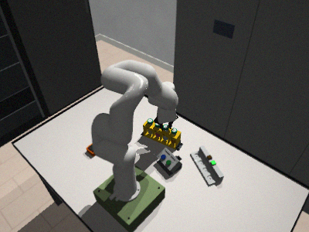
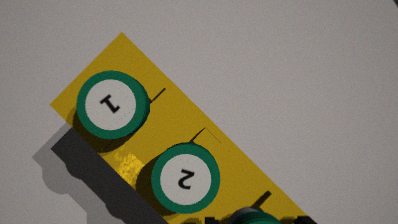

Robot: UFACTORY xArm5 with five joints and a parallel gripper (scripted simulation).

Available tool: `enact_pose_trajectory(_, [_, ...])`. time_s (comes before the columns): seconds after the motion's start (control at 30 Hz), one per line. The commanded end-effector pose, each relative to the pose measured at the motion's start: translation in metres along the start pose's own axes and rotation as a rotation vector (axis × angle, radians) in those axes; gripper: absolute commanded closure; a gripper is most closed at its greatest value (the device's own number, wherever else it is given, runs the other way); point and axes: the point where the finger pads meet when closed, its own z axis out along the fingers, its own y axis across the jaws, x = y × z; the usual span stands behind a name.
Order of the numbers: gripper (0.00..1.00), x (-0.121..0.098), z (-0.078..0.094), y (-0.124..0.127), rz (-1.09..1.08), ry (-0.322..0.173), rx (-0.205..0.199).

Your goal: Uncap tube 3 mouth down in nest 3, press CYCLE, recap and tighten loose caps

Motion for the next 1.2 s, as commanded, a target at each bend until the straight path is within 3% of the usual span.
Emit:
enact_pose_trajectory(0.0, [0.54, 0.0013, -0.0015, 0.0011, 0.000, 0.001, -0.006])
enact_pose_trajectory(0.1, [0.54, 0.0013, -0.0019, 0.0011, -0.167, 0.000, -0.006])
enact_pose_trajectory(0.17, [0.54, 0.0013, -0.0019, 0.0011, -0.167, 0.000, -0.006])
enact_pose_trajectory(0.27, [0.54, 0.0013, -0.0019, 0.0011, -0.408, 0.000, -0.006])
enact_pose_trajectory(0.67, [0.54, 0.0013, -0.0018, 0.0011, -1.027, -0.002, -0.006])
enact_pose_trajectory(0.73, [0.54, 0.0013, -0.0018, 0.0011, -1.027, -0.002, -0.006])
enact_pose_trajectory(0.8, [0.54, 0.0013, -0.0018, 0.0011, -1.214, -0.003, -0.006])
enact_pose_trajectory(1.03, [0.54, 0.0013, -0.0018, 0.0011, -1.560, -0.004, -0.005])
enact_pose_trajectory(1.17, [0.54, 0.0013, -0.0018, 0.0011, -1.571, -0.004, -0.005])
